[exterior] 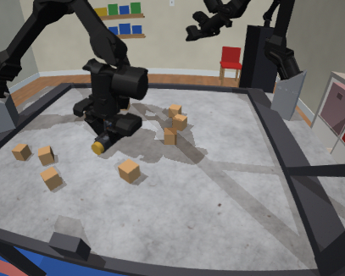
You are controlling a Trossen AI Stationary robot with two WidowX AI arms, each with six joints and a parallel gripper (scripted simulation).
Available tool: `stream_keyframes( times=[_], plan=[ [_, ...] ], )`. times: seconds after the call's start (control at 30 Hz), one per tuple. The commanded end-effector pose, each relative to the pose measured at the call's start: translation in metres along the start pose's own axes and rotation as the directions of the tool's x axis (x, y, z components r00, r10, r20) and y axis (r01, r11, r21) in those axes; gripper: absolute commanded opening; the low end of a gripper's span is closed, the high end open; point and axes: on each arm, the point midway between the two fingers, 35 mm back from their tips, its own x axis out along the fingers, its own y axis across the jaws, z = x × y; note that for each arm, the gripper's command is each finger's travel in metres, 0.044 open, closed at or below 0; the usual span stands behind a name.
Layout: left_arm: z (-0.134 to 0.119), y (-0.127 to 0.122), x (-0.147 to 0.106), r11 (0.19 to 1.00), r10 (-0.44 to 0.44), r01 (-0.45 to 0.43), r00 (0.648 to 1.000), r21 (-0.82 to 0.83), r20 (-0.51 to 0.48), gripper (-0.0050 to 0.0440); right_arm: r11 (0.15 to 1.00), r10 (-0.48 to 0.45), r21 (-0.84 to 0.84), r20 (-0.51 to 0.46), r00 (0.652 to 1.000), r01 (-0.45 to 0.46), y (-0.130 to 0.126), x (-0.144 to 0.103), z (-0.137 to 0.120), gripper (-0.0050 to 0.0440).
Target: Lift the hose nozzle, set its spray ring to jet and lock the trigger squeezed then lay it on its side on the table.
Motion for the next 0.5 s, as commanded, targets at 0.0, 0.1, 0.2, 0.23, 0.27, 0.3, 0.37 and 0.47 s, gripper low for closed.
stream_keyframes(
  times=[0.0, 0.1, 0.2, 0.23, 0.27, 0.3, 0.37, 0.47],
  plan=[
    [0.0048, -0.0045, -0.0099, 0.997, -0.024, 0.024, 1.0, -0.071, -0.004, 0.0169, 1.0, -0.001, 0.003, 0.025, 1.0, 0.001, -0.0002, -0.0025, 0.0094, 0.0406],
    [0.0047, -0.0048, -0.01, 0.993, -0.025, 0.024, 1.0, -0.12, -0.01, 0.0169, 1.0, -0.001, 0.003, 0.025, 1.0, 0.001, -0.0002, -0.0025, 0.0094, 0.0406],
    [0.0045, -0.0051, -0.0099, 0.985, -0.027, 0.024, 1.0, -0.168, -0.016, 0.0169, 1.0, -0.001, 0.003, 0.025, 1.0, 0.001, -0.0002, -0.0025, 0.0094, 0.0406],
    [0.0045, -0.0052, -0.0099, 0.983, -0.027, 0.024, 0.999, -0.184, -0.018, 0.0169, 1.0, -0.001, 0.003, 0.025, 1.0, 0.001, -0.0002, -0.0025, 0.0094, 0.0406],
    [0.0044, -0.0053, -0.0099, 0.979, -0.028, 0.024, 0.999, -0.201, -0.02, 0.0169, 1.0, -0.001, 0.003, 0.025, 1.0, 0.001, -0.0002, -0.0025, 0.0094, 0.0406],
    [0.0045, -0.0052, -0.0099, 0.983, -0.027, 0.024, 0.999, -0.182, -0.018, 0.0169, 1.0, -0.001, 0.003, 0.025, 1.0, 0.001, -0.0002, -0.0025, 0.0094, 0.0406],
    [0.0045, -0.0052, -0.0099, 0.983, -0.027, 0.024, 0.999, -0.182, -0.018, 0.0169, 1.0, -0.001, 0.003, 0.025, 1.0, 0.001, -0.0002, -0.0025, 0.0094, 0.0406],
    [0.0042, -0.0056, -0.0098, 0.964, -0.031, 0.022, 0.999, -0.266, -0.028, 0.0169, 1.0, -0.001, 0.003, 0.025, 1.0, 0.001, -0.0002, -0.0025, 0.0094, 0.0406]
  ],
)
